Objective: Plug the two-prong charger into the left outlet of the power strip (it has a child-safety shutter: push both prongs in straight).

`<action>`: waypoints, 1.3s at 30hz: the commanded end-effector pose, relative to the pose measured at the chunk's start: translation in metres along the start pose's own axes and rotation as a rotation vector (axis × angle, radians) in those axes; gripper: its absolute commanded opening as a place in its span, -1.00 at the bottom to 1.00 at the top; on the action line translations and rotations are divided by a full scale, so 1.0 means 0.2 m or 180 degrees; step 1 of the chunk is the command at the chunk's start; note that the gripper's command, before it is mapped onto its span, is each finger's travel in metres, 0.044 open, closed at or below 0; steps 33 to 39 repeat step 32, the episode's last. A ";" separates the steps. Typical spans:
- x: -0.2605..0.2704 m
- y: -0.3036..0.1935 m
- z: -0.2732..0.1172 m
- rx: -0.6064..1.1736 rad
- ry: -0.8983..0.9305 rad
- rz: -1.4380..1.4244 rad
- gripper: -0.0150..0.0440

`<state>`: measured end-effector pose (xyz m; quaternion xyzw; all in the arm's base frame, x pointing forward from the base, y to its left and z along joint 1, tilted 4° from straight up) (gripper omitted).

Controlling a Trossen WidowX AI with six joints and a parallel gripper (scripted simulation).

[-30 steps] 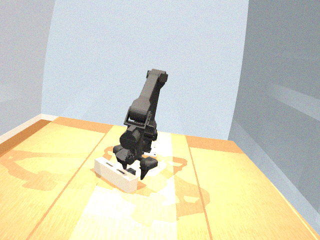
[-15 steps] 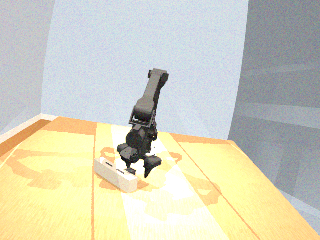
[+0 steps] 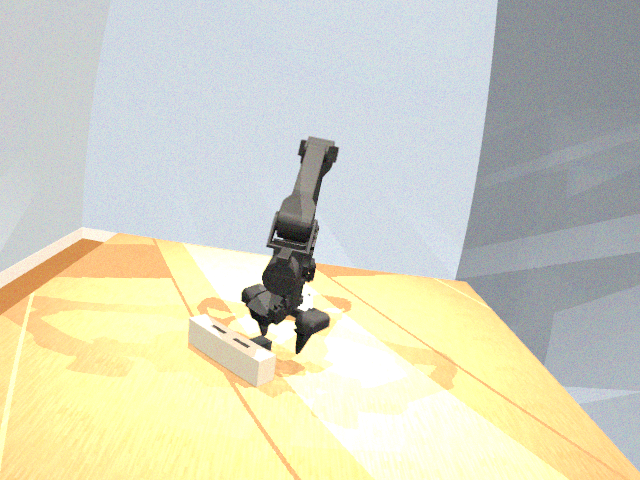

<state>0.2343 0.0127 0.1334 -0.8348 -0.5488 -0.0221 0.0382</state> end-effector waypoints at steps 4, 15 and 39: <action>0.01 -0.05 -0.08 -0.0459 -0.0114 -0.0054 1.00; 0.02 -0.21 -0.29 -0.1905 -0.0227 0.0007 1.00; 0.02 -0.21 -0.29 -0.1905 -0.0227 0.0007 1.00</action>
Point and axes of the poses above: the point midway between the two fingers, 35 mm back from their tips, its own z axis out along the fingers, its own x axis across the jaws, y = z × x, the point moved 10 cm from there along -z, back along the fingers, and after that the axes turned 7 degrees about -z, right-handed, at the moved point
